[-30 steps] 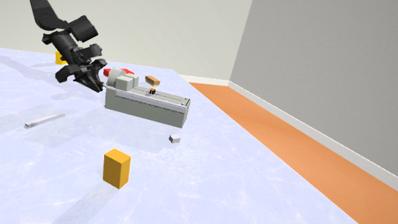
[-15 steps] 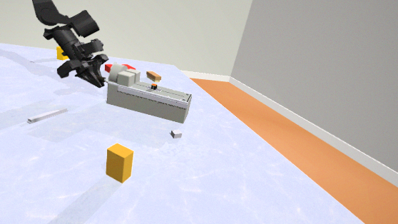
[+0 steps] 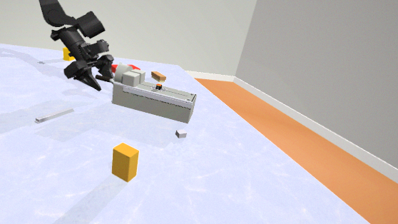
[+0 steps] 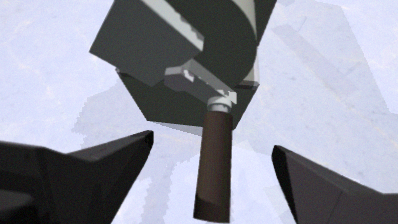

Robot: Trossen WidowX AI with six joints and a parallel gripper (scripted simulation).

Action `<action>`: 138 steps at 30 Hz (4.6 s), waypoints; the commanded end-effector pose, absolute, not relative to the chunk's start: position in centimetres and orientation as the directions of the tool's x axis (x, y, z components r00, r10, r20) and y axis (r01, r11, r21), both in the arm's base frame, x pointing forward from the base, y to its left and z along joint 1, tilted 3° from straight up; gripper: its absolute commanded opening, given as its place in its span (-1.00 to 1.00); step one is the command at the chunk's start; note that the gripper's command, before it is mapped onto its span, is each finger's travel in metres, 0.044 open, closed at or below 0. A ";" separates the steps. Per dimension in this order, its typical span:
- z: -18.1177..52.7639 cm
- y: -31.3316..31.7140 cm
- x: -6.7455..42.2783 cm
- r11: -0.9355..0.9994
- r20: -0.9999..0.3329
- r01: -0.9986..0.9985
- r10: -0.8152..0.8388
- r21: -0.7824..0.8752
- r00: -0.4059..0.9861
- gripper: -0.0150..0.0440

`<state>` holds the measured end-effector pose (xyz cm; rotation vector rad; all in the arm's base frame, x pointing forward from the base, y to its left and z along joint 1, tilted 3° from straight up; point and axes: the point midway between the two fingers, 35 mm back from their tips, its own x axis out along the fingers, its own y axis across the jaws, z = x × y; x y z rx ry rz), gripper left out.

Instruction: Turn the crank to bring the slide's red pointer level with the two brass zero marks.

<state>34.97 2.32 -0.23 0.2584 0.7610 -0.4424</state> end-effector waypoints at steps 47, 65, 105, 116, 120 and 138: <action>15.7 -3.2 43.0 0.957 -0.773 0.287 -0.144 0.051 0.618 1.00; 10.1 -5.5 45.7 0.976 -0.777 0.209 -0.088 0.057 0.624 1.00; 15.5 -0.4 39.0 0.921 -0.752 0.387 -0.225 0.044 0.620 1.00; 15.1 1.5 34.7 0.878 -0.709 0.475 -0.298 0.058 0.639 1.00; 14.7 1.5 34.8 0.880 -0.711 0.471 -0.298 0.054 0.637 1.00; 6.0 2.0 34.9 0.878 -0.710 0.474 -0.298 0.058 0.638 1.00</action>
